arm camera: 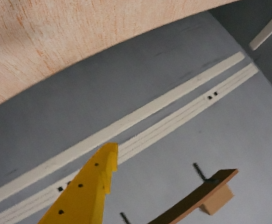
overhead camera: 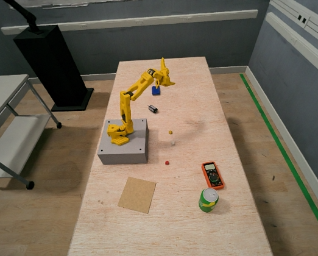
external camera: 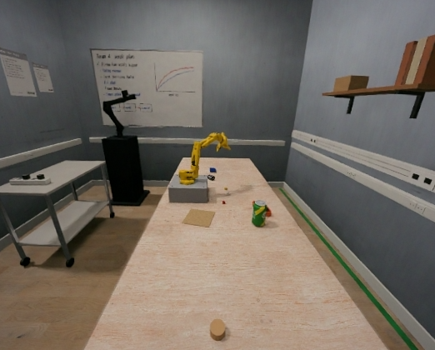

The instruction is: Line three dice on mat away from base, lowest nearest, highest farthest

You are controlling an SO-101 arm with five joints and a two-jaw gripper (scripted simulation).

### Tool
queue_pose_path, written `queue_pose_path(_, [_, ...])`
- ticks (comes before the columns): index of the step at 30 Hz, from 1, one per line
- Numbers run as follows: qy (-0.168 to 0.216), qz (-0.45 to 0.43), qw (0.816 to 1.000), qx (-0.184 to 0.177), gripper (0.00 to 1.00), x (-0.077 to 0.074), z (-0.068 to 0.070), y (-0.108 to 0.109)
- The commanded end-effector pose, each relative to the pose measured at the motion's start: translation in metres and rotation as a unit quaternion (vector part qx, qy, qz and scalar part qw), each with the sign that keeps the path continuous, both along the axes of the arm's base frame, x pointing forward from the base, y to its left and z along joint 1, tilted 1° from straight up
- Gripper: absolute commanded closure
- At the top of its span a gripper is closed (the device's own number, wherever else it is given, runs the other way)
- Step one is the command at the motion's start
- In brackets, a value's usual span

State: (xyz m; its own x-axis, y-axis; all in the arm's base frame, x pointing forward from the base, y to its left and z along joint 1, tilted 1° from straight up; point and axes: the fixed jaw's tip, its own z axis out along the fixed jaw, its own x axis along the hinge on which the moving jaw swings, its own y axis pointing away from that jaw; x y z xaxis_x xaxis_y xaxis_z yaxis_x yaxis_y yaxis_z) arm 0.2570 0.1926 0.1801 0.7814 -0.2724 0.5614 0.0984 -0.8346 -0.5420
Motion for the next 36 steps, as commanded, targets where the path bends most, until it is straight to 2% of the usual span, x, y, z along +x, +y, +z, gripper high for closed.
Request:
queue_pose_path(1, [0.031,-0.049,0.998,0.019,0.08,0.011,-0.017,-0.008])
queue_pose_path(3, [0.031,-0.049,0.998,0.019,0.08,0.011,-0.017,-0.008])
queue_pose_path(9, [0.072,-0.134,0.986,0.064,0.12,0.027,-0.036,-0.025])
queue_pose_path(14, [0.108,-0.218,0.964,0.109,0.17,0.039,-0.054,-0.044])
queue_pose_path(18, [0.137,-0.292,0.934,0.151,0.21,0.048,-0.071,-0.061])
queue_pose_path(20, [0.137,-0.292,0.934,0.151,0.21,0.048,-0.071,-0.061])
queue_pose_path(27, [0.18,-0.422,0.858,0.231,0.28,0.058,-0.102,-0.097])
queue_pose_path(31, [0.197,-0.489,0.804,0.276,0.33,0.059,-0.118,-0.118])
queue_pose_path(35, [0.21,-0.551,0.742,0.32,0.37,0.058,-0.133,-0.138])
queue_pose_path(36, [0.21,-0.551,0.742,0.32,0.37,0.058,-0.133,-0.138])
